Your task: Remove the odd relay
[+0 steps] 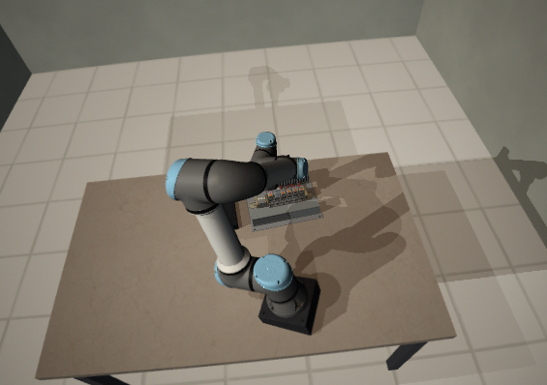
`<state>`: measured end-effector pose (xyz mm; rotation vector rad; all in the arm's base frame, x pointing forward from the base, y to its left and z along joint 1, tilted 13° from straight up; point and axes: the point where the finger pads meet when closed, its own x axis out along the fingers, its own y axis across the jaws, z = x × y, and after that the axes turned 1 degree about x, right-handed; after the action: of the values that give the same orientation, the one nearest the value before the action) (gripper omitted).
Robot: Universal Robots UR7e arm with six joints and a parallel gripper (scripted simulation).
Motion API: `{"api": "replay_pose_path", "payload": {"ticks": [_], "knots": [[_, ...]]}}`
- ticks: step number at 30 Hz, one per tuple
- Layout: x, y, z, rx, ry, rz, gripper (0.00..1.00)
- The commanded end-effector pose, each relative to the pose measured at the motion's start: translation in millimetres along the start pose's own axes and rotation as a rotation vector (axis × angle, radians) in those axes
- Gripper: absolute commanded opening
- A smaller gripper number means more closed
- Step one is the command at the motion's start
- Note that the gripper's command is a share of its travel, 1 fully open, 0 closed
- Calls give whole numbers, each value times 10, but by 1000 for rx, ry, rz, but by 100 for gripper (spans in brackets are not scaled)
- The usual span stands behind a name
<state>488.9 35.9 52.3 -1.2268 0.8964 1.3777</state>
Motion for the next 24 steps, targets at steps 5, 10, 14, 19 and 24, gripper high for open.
{"api": "replay_pose_path", "payload": {"ticks": [5,10,14,19,24], "knots": [[33,7,7,0,-1,2,98],[69,7,7,0,-1,2,98],[110,7,7,0,-1,2,98],[169,7,7,0,-1,2,98],[206,7,7,0,-1,2,98]]}}
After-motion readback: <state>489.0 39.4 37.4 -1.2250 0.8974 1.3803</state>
